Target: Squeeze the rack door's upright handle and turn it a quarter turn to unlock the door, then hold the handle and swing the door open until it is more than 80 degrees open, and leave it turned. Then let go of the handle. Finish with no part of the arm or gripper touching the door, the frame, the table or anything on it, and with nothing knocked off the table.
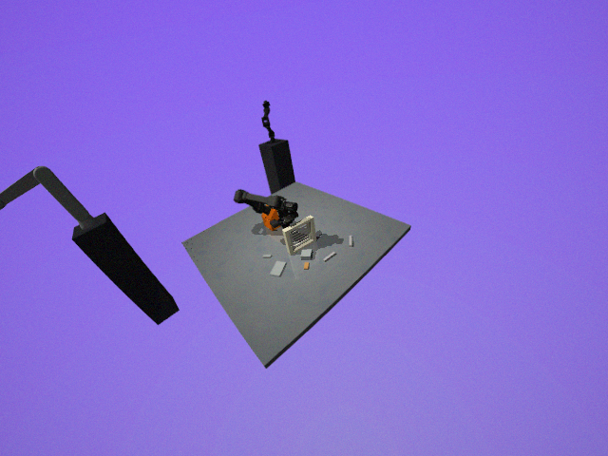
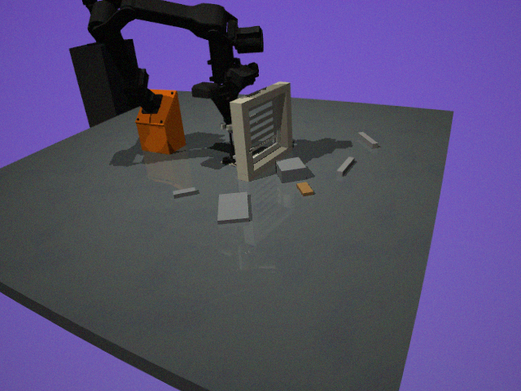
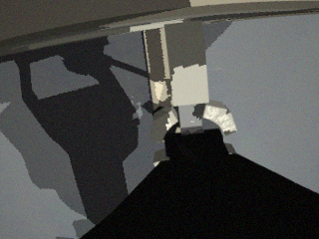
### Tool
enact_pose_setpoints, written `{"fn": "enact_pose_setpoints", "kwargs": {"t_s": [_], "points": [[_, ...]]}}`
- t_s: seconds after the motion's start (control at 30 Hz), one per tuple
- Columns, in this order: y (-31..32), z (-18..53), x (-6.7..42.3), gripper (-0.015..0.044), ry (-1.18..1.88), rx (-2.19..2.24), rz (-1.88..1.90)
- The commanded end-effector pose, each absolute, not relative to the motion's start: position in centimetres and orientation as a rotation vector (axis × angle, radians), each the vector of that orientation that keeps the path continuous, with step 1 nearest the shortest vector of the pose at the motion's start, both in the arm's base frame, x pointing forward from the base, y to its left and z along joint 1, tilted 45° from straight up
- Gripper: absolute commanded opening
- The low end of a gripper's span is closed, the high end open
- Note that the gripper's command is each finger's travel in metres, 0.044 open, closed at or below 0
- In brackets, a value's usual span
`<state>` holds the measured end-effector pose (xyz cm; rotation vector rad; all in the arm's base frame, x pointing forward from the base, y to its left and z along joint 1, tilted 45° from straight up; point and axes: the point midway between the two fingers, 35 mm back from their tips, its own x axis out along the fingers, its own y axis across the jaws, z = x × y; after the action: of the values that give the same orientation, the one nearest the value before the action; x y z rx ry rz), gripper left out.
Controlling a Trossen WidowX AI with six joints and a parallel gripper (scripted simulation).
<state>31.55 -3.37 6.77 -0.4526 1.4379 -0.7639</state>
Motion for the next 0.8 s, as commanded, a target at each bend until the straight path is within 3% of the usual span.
{"fn": "enact_pose_setpoints", "kwargs": {"t_s": [0.0, 0.33, 0.77], "points": [[-3.40, 6.73, 31.50, 0.0049, 1.440, -0.457, -0.762], [-3.40, 6.73, 31.50, 0.0014, 1.425, -0.432, -0.784], [-3.41, 6.73, 31.50, 0.0014, 1.100, 0.056, -1.176]]}}
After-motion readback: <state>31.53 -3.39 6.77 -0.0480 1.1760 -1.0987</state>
